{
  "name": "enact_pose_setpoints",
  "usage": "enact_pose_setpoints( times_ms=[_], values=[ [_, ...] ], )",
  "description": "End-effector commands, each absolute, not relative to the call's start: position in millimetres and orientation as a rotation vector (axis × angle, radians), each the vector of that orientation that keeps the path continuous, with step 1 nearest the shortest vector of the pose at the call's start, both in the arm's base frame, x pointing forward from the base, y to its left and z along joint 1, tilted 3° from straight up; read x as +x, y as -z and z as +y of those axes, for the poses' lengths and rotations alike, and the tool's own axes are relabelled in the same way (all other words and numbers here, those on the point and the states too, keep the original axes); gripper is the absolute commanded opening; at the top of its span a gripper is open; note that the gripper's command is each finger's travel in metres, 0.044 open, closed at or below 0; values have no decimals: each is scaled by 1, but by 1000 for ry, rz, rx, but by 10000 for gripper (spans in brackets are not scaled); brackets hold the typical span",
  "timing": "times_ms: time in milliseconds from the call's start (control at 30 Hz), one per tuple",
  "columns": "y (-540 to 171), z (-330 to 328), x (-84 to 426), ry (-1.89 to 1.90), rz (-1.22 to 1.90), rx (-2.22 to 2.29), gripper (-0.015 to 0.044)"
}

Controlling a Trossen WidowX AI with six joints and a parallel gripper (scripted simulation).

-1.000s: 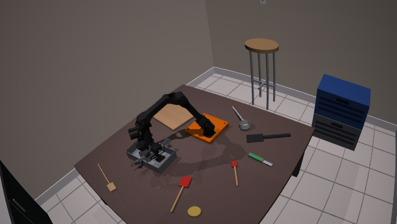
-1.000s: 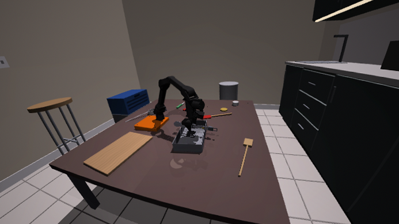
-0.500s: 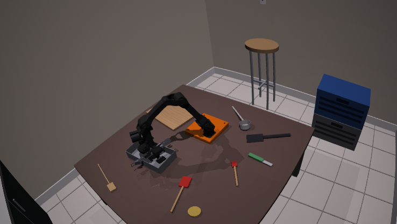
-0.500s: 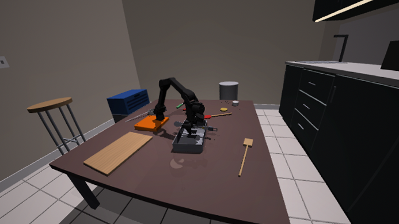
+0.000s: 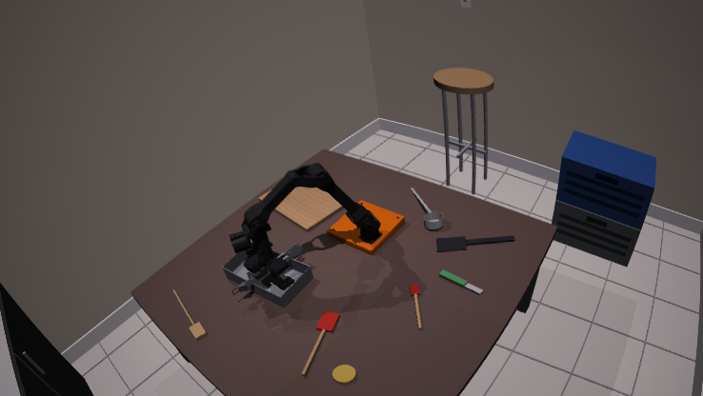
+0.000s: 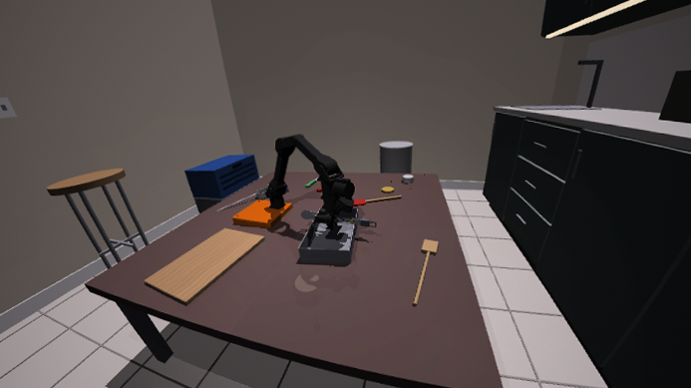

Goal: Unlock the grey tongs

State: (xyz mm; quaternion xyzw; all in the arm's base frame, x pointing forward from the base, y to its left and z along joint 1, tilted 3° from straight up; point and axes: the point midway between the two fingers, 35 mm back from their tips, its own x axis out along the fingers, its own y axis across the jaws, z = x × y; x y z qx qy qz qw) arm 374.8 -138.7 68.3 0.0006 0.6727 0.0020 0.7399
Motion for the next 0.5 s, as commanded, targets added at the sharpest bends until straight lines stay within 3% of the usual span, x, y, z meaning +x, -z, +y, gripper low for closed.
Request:
enact_pose_setpoints(
  times_ms=[0,467],
  values=[
    [-68,-139,375,-5,1476,2,138],
    [-68,-139,375,-5,1476,2,45]
  ],
)
